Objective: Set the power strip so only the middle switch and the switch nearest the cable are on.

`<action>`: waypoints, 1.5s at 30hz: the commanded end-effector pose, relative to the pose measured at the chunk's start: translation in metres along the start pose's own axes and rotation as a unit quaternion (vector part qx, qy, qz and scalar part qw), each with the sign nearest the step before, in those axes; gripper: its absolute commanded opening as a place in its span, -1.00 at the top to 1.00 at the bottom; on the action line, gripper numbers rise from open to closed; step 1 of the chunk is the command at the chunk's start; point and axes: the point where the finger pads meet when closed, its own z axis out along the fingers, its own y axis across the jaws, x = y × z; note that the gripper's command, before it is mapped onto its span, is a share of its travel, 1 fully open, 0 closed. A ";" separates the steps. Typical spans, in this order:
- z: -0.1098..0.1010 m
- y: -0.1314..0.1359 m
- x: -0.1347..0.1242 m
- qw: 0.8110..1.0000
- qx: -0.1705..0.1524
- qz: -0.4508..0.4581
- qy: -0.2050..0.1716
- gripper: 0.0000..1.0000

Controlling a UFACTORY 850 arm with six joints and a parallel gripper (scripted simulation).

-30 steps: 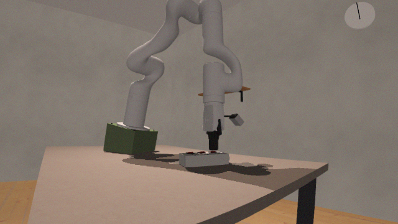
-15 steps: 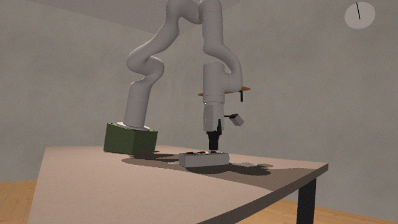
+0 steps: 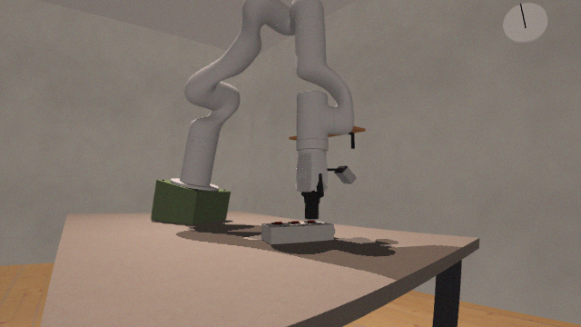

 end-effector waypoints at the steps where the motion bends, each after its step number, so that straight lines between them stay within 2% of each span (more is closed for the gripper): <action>1: -0.001 0.001 0.000 1.000 -0.001 0.000 0.000 1.00; 45: 0.009 0.001 0.000 1.000 -0.001 0.000 0.000 1.00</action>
